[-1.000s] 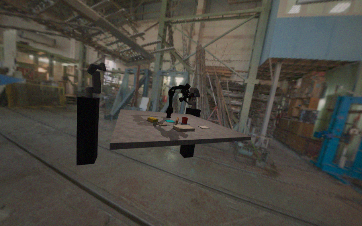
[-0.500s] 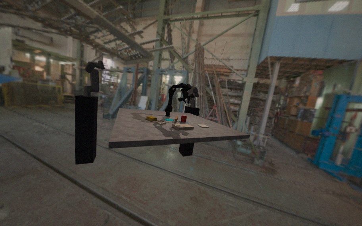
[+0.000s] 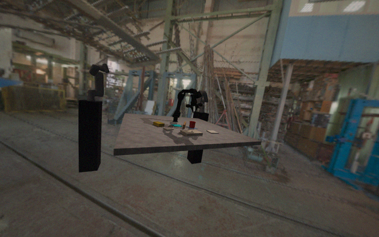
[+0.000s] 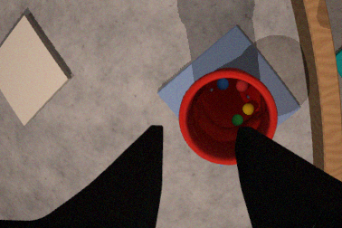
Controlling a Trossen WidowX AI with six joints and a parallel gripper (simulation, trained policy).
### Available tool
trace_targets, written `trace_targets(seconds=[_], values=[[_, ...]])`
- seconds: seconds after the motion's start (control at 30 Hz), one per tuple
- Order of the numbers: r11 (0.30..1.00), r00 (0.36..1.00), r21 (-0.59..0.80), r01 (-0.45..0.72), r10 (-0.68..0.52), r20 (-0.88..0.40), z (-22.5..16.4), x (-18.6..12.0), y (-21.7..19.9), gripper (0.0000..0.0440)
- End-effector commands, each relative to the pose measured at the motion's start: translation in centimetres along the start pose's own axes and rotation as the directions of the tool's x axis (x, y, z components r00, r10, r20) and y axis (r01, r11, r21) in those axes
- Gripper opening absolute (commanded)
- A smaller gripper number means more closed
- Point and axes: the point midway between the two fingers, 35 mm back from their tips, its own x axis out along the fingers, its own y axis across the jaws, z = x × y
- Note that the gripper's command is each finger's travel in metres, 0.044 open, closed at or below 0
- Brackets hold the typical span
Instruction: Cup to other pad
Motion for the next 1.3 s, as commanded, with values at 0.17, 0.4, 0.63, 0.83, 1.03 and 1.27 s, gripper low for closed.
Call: trace_targets(seconds=[0.17,0.4,0.63,0.83,1.03,1.27], values=[[0.992,0.99,0.007,0.125,-0.124,-0.062,-0.7,2.0,-1.4,0.0133],[0.975,0.969,0.002,0.223,-0.222,-0.108,-1.4,4.0,-2.6,0.0138],[0.956,0.948,-0.001,0.292,-0.29,-0.134,-2.1,6.0,-3.7,0.0151],[0.942,0.931,-0.004,0.336,-0.333,-0.15,-2.7,7.9,-4.5,0.0161],[0.93,0.917,-0.016,0.366,-0.364,-0.164,-3.4,9.8,-5.2,0.0168],[0.921,0.904,-0.05,0.387,-0.39,-0.177,-4.2,12.4,-6.2,0.0171]])
